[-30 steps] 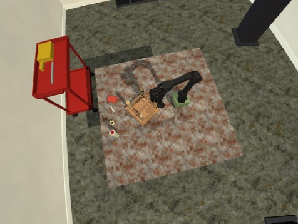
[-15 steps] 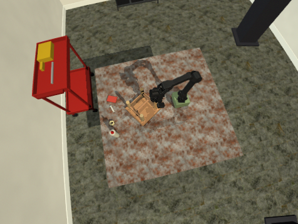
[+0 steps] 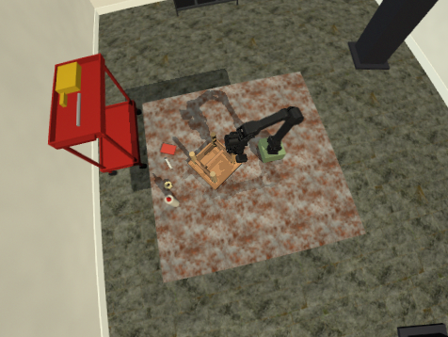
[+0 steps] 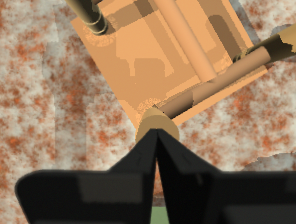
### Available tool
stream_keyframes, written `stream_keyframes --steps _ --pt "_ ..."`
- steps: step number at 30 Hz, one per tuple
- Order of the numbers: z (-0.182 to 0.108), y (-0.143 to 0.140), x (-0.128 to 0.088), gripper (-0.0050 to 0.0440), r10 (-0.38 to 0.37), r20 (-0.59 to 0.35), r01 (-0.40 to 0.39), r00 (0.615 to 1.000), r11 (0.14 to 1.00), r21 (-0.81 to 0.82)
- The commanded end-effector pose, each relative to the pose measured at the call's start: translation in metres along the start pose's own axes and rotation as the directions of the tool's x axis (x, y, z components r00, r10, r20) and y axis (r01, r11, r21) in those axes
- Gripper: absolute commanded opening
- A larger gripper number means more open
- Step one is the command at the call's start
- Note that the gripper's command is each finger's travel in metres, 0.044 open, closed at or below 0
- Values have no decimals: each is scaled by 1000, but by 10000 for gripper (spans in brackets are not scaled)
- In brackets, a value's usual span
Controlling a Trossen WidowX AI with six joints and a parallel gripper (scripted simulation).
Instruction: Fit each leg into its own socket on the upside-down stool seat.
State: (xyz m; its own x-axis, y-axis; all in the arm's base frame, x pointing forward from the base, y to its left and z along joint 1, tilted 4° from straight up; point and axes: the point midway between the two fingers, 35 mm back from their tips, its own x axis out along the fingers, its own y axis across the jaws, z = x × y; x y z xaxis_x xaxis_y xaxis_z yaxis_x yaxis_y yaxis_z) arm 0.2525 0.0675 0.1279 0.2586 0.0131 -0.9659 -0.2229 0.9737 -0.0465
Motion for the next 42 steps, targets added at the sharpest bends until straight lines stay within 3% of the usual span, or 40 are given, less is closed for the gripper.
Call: stream_keyframes --steps 1,16,42 --pt "-6 -2 18 0 -13 -47 13 999 1000 -2" --pt "-5 -2 17 0 -13 -45 13 999 1000 -2" --pt "7 0 -20 0 -5 -11 5 1000 1000 -1"
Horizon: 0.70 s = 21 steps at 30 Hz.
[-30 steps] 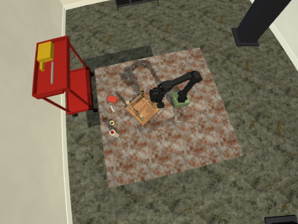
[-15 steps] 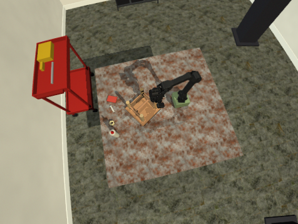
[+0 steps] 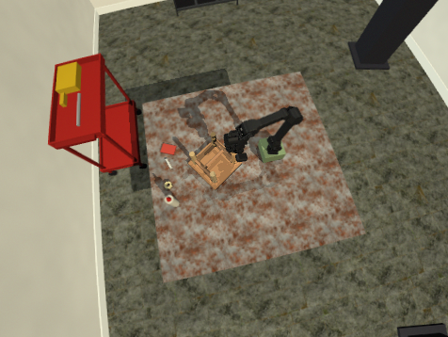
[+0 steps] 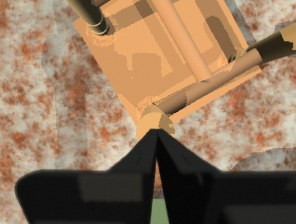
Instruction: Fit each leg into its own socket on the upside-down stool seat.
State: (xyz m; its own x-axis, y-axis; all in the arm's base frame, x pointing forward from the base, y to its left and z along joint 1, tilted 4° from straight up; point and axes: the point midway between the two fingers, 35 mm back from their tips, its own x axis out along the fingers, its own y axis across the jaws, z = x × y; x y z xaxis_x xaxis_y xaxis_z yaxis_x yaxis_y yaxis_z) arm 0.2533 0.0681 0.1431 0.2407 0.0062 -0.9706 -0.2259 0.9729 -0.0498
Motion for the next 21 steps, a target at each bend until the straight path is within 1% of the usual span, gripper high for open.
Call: stream_keyframes --steps 1,8,9,10,13,19,21 --pt "2 0 -8 0 -2 10 2 1000 1000 3" --pt "4 0 -14 0 0 16 0 1000 1000 3" --pt "3 1 -10 0 1 9 -1 1000 1000 -1" --pt "6 2 -10 0 0 9 0 1000 1000 -3" --pt "26 9 -10 0 -4 10 4 1000 1000 -13" --pt "88 41 -4 0 10 -2 -10 1000 996 -86" --pt "88 41 -4 0 10 -2 -10 1000 996 -86"
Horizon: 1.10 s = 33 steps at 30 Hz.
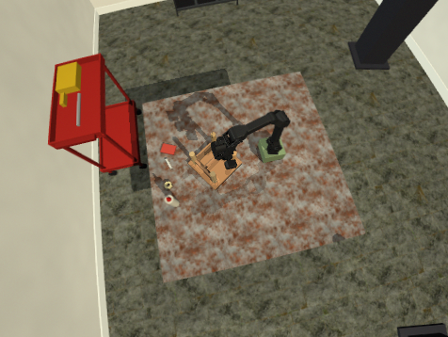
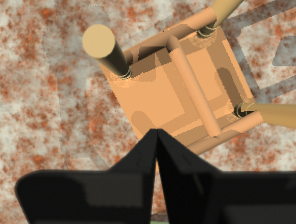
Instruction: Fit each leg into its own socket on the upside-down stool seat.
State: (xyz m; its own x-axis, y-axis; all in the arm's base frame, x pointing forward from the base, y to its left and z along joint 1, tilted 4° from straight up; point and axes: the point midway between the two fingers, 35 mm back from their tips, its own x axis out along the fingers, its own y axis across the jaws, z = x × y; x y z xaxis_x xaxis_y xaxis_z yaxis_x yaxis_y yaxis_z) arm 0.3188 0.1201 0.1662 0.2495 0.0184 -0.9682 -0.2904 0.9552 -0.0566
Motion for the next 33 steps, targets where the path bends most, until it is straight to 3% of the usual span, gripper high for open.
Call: stream_keyframes --steps 1,6,10,18,24,33 --pt "18 11 4 0 6 -17 -7 1000 999 -36" --pt "61 39 19 0 31 -35 -35 999 993 -116" --pt "76 52 27 0 41 -42 -47 998 988 -149" --pt "76 53 28 0 41 -43 -47 998 988 -150" --pt "69 52 49 0 41 -43 -47 998 988 -150" --pt "67 53 59 0 41 -43 -47 998 988 -150"
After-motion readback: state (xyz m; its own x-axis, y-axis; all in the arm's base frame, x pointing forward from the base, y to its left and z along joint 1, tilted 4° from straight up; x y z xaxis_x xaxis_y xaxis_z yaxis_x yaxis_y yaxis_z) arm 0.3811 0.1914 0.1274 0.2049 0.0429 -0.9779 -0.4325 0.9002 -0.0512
